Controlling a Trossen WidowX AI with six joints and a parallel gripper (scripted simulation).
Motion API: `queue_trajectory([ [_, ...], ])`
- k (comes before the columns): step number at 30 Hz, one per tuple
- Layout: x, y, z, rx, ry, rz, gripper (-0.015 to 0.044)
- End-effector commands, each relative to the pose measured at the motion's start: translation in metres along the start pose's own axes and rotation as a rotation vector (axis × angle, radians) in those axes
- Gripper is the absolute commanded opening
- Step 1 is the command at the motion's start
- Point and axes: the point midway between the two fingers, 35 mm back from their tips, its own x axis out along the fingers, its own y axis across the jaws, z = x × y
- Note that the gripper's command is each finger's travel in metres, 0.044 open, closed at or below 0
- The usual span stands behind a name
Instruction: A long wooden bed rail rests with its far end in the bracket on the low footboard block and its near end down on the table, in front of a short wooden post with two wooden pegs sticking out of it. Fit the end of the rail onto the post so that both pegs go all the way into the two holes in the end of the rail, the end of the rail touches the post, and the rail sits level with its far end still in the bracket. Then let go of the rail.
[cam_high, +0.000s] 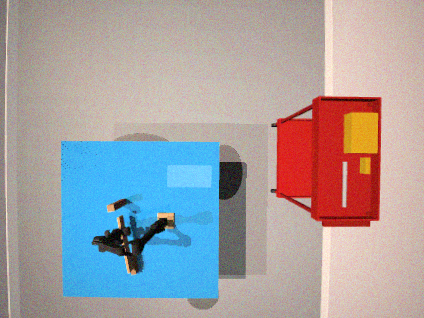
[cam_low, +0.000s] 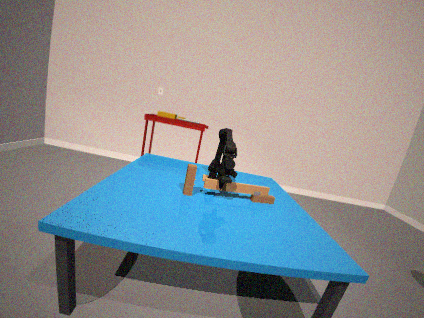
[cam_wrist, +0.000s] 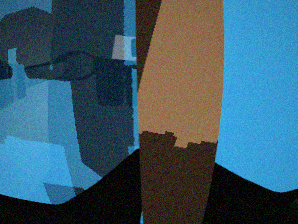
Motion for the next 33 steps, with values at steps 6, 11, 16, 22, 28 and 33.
queue_trajectory([
  [6, 0.0006, -0.0017, 0.0011, -0.001, -0.007, -0.015, 0.0000],
  [11, 0.0020, -0.0013, 0.0011, -0.001, -0.007, -0.015, 0.0000],
  [16, 0.0011, -0.0007, 0.0011, -0.001, -0.007, -0.015, 0.0000],
  [22, -0.0004, -0.0002, 0.0011, -0.001, -0.007, -0.015, 0.0000],
  [28, -0.0008, 0.0003, 0.0011, -0.001, -0.007, -0.015, 0.0000],
  [33, 0.0000, 0.0007, 0.0011, -0.001, -0.007, -0.014, 0.0000],
])
